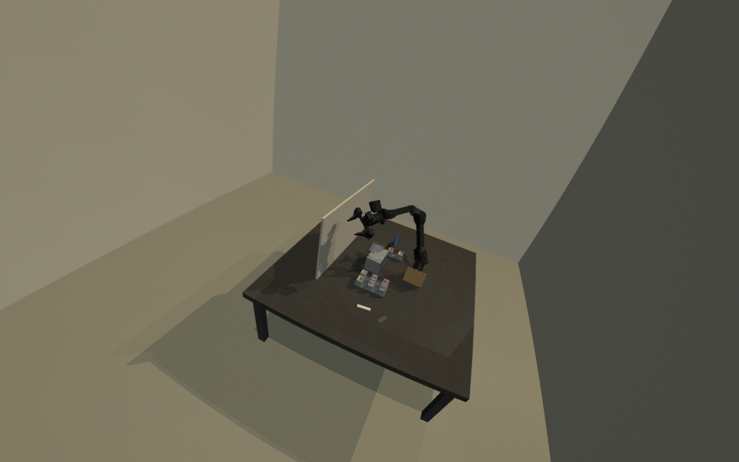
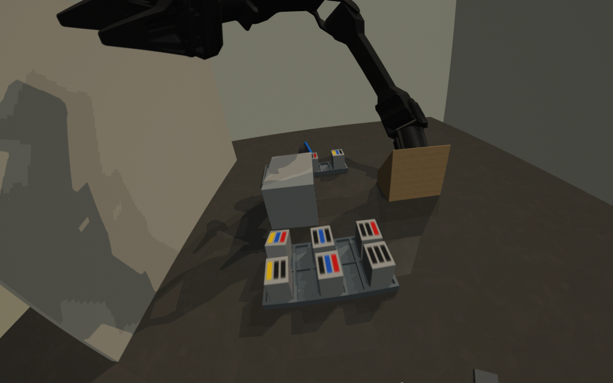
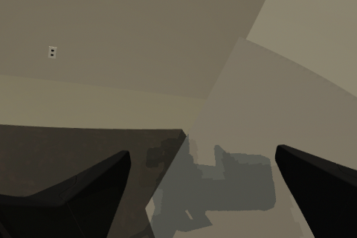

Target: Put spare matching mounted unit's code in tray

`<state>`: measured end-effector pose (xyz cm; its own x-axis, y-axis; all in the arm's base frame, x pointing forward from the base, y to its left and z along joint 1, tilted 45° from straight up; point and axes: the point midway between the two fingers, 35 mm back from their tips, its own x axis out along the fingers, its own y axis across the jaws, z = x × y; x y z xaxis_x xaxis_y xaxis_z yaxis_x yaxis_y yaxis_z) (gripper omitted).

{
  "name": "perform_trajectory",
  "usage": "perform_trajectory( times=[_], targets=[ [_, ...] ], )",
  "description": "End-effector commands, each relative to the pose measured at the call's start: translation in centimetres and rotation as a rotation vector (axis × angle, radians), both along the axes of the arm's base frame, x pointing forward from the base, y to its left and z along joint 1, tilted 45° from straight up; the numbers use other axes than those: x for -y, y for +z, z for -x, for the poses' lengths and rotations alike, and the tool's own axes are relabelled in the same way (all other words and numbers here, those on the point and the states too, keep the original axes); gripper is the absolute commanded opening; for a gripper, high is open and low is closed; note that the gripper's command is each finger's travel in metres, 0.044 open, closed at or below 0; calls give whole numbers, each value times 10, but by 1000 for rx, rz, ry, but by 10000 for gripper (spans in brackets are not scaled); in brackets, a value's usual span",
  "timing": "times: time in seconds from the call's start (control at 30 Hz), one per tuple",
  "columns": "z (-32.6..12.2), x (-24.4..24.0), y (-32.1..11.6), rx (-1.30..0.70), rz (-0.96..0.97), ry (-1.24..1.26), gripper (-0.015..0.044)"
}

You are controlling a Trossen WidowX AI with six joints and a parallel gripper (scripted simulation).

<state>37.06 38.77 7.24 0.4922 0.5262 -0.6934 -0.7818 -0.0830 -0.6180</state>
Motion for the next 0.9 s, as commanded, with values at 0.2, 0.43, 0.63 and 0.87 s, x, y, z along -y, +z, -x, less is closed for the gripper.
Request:
perform_trajectory(
  times=[0.2, 0.43, 0.63, 0.87],
  targets=[
    [-4, 140, -21, -396, 184, -1142, 440],
    [8, 202, 2, -314, 253, -1600, 440],
    [17, 244, 32, -153, 282, -1888, 440],
    [17, 244, 32, -150, 282, -1892, 440]
  ],
)
